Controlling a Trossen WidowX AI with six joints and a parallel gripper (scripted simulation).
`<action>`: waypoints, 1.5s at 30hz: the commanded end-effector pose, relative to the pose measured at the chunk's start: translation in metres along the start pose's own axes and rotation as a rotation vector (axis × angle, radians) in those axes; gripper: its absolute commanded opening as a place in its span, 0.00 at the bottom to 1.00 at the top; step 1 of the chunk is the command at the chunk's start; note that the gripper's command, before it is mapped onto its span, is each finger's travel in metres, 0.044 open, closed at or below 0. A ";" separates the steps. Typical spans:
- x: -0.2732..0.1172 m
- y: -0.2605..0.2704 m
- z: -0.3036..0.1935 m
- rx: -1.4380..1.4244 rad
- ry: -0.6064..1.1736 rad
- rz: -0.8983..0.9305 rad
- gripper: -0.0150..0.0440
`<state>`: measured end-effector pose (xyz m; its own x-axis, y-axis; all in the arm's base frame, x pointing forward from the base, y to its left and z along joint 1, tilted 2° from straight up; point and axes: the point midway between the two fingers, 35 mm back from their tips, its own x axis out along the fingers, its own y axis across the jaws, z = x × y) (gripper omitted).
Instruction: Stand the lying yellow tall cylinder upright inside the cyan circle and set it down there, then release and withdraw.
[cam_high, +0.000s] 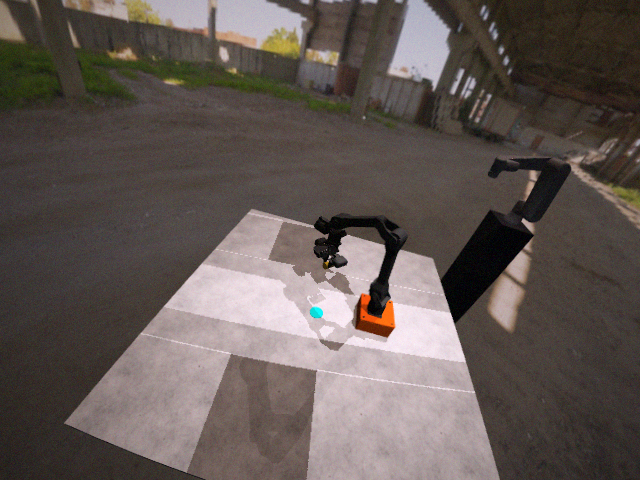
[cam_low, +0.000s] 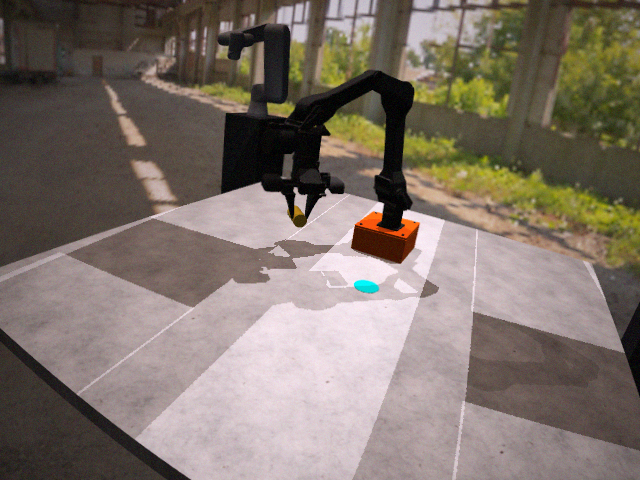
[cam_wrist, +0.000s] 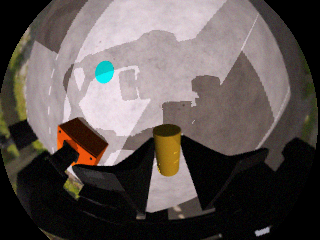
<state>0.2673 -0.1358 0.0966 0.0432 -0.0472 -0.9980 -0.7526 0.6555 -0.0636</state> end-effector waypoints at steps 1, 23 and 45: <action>-0.006 0.001 0.003 0.004 -0.007 -0.003 0.43; -0.013 0.036 0.054 0.001 -0.014 0.002 0.43; -0.020 0.080 0.095 -0.003 -0.018 0.007 0.43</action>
<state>0.2718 -0.0188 0.1100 0.0516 -0.0244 -0.9984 -0.7564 0.6518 -0.0550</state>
